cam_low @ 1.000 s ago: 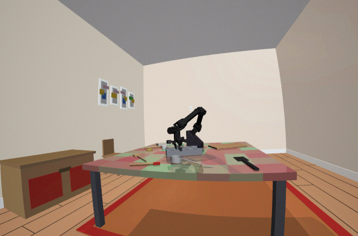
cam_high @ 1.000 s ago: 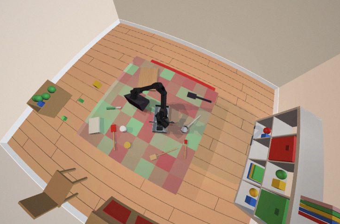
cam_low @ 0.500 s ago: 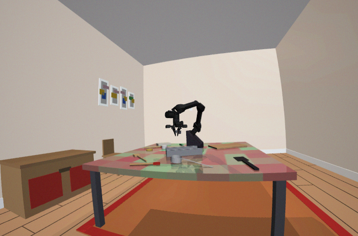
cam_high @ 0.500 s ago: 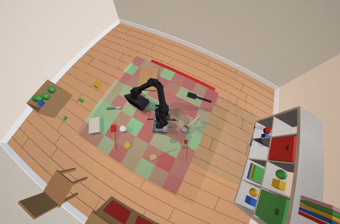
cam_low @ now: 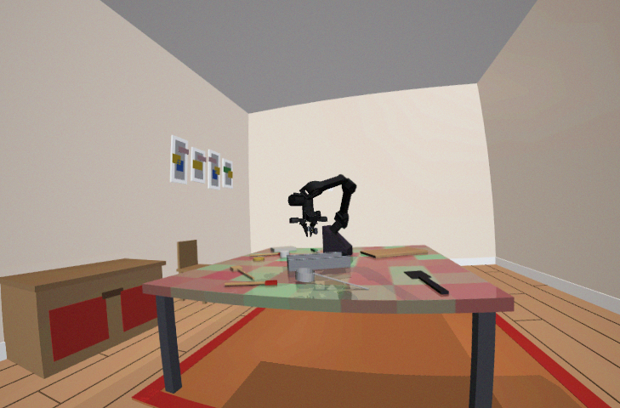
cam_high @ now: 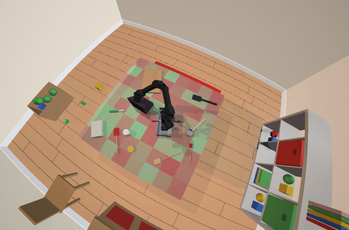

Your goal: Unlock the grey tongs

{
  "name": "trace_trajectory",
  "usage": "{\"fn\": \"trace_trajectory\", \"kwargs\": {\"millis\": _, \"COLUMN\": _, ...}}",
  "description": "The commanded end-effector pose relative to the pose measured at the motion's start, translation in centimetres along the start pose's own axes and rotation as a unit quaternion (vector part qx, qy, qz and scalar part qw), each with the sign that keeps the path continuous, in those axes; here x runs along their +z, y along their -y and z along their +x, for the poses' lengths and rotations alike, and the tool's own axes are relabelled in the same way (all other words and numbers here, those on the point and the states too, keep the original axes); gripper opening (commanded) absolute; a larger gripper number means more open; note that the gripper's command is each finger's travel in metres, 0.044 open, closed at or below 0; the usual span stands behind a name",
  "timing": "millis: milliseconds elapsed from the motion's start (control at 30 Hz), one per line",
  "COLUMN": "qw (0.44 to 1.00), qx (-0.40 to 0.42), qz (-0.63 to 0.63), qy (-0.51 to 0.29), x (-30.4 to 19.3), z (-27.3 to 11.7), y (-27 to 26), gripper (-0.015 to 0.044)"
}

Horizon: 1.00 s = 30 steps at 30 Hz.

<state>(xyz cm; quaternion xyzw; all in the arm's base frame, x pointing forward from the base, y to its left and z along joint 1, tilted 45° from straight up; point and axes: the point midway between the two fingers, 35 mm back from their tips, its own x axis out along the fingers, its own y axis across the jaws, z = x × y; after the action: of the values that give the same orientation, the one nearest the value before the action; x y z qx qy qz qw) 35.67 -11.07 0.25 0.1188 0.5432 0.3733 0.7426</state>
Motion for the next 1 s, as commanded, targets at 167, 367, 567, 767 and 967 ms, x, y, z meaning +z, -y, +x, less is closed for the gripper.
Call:
{"fn": "trace_trajectory", "kwargs": {"millis": 167, "qw": 0.998, "qx": -0.011, "qz": -0.057, "qy": -0.006, "x": 3.3, "z": -0.2, "y": -4.5, "gripper": -0.0150}}
{"fn": "trace_trajectory", "kwargs": {"millis": 367, "qw": 0.995, "qx": -0.016, "qz": -0.102, "qy": -0.010, "x": 5.3, "z": -0.3, "y": -8.3, "gripper": -0.0150}}
{"fn": "trace_trajectory", "kwargs": {"millis": 567, "qw": 0.989, "qx": -0.018, "qz": -0.146, "qy": -0.011, "x": 6.8, "z": -0.2, "y": -12.2, "gripper": -0.0150}}
{"fn": "trace_trajectory", "kwargs": {"millis": 767, "qw": 0.983, "qx": -0.019, "qz": -0.185, "qy": -0.010, "x": 7.8, "z": -0.2, "y": -16.1, "gripper": -0.0150}}
{"fn": "trace_trajectory", "kwargs": {"millis": 967, "qw": 0.973, "qx": -0.018, "qz": -0.230, "qy": -0.007, "x": 8.4, "z": -0.2, "y": -20.2, "gripper": -0.0150}}
